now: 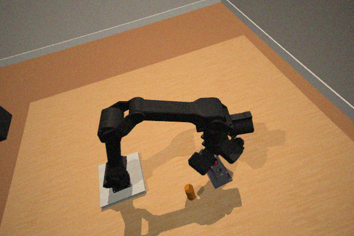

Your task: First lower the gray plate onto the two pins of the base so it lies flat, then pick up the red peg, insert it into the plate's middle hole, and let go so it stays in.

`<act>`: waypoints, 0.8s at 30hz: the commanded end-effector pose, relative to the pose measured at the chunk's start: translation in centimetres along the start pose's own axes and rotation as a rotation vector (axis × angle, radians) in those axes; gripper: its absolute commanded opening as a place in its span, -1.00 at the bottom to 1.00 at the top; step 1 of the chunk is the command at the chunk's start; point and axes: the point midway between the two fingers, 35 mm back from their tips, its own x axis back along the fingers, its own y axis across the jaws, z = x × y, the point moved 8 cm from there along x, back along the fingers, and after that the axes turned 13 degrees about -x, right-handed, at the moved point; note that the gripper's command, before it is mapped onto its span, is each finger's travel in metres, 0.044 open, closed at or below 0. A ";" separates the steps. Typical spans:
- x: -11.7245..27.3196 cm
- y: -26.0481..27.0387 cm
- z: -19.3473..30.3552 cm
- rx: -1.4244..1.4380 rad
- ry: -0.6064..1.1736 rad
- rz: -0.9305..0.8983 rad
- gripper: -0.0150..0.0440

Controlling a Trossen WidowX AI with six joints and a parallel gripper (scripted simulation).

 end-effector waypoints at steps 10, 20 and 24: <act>0.2 0.0 0.0 0.002 -0.001 0.001 0.02; 1.0 0.1 0.1 0.003 -0.001 0.002 0.02; 1.3 0.1 0.1 0.003 -0.001 0.002 0.02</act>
